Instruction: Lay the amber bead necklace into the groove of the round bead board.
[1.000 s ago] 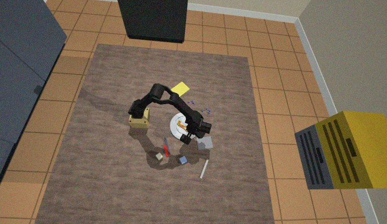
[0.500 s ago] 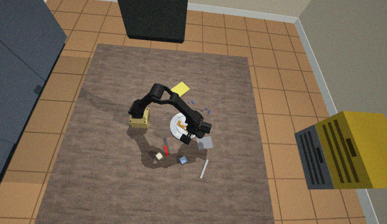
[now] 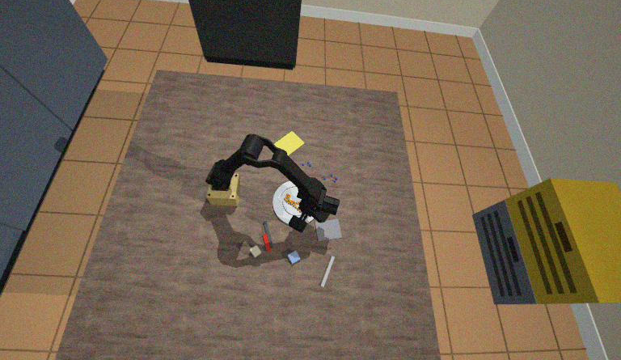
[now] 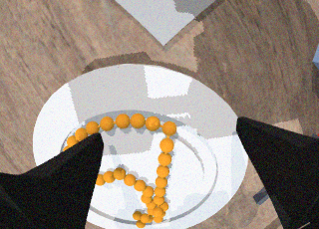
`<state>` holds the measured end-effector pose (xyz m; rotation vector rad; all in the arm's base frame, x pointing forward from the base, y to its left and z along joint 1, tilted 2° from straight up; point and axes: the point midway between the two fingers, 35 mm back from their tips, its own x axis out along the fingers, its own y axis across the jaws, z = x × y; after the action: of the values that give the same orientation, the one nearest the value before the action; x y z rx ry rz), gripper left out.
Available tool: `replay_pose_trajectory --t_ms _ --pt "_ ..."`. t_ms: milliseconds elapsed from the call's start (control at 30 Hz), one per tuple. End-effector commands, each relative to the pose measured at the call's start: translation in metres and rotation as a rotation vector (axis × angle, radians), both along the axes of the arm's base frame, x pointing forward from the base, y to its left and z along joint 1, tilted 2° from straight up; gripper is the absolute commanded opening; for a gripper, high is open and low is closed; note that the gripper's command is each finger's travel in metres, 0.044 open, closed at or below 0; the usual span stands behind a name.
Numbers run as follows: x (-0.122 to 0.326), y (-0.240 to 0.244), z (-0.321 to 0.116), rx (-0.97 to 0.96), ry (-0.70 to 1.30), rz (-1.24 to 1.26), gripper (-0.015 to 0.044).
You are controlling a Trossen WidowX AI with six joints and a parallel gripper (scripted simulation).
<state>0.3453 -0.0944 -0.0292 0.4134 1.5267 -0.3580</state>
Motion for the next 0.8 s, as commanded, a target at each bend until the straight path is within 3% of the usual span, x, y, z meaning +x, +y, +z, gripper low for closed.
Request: replay_pose_trajectory --t_ms 0,33,267,433,767 --pt "0.000 0.000 0.000 0.001 0.001 0.003 0.0440" --pt "0.000 0.000 0.000 0.001 0.001 0.003 0.0440" --pt "-0.010 0.007 0.031 0.006 0.009 -0.231 0.0256" --pt "-0.010 0.007 0.030 0.006 0.009 -0.239 0.0125" --pt "-0.007 0.007 0.022 0.003 -0.004 -0.234 0.0120"
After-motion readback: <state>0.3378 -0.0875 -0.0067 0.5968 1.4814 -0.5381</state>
